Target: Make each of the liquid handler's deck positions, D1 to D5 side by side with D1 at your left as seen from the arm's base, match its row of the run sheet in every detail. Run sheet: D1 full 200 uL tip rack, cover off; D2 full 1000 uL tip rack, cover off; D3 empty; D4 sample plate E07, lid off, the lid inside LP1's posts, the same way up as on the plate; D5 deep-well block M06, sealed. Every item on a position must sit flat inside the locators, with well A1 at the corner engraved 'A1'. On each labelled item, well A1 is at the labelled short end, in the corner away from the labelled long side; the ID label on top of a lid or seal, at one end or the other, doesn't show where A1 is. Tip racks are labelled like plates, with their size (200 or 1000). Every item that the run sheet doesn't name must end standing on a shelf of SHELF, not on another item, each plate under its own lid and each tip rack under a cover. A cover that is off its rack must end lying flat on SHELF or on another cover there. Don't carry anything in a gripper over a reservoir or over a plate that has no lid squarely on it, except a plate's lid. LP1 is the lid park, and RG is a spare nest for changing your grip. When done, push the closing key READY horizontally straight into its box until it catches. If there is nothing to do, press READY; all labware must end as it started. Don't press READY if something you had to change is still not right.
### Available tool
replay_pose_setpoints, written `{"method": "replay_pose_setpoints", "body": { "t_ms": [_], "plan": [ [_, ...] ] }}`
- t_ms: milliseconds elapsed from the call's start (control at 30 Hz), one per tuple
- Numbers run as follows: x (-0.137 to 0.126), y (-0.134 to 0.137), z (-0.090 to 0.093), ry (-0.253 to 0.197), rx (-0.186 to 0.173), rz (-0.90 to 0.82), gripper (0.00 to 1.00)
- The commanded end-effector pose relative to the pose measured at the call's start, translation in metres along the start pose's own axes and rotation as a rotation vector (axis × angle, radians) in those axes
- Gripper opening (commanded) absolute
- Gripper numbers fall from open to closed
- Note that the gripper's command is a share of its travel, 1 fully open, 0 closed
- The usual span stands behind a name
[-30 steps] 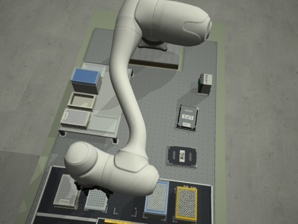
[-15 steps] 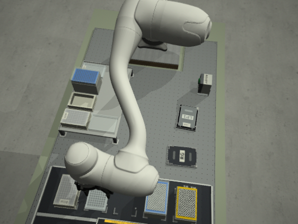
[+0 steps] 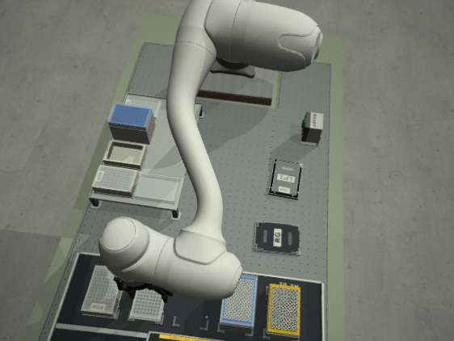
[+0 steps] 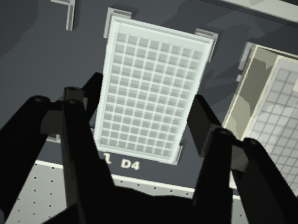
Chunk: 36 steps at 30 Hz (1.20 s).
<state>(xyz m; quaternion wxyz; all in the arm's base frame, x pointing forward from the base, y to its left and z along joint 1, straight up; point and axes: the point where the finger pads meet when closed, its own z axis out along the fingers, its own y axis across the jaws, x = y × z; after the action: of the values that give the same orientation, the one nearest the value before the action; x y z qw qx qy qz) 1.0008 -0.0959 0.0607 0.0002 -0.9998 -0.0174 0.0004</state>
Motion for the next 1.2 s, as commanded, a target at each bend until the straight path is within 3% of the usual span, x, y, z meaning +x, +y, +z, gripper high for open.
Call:
{"method": "replay_pose_setpoints", "body": {
  "t_ms": [0,533,567,1167],
  "plan": [
    [0.0005,0.0,-0.0009,0.002,0.0,0.0,0.1],
    [0.0005,0.0,0.0019,0.002,0.0,0.0,0.1],
    [0.0005,0.0,0.0019,0.002,0.0,0.0,0.66],
    [0.0004,-0.0001,0.002,0.002,0.0,0.0,0.66]
  ]
}}
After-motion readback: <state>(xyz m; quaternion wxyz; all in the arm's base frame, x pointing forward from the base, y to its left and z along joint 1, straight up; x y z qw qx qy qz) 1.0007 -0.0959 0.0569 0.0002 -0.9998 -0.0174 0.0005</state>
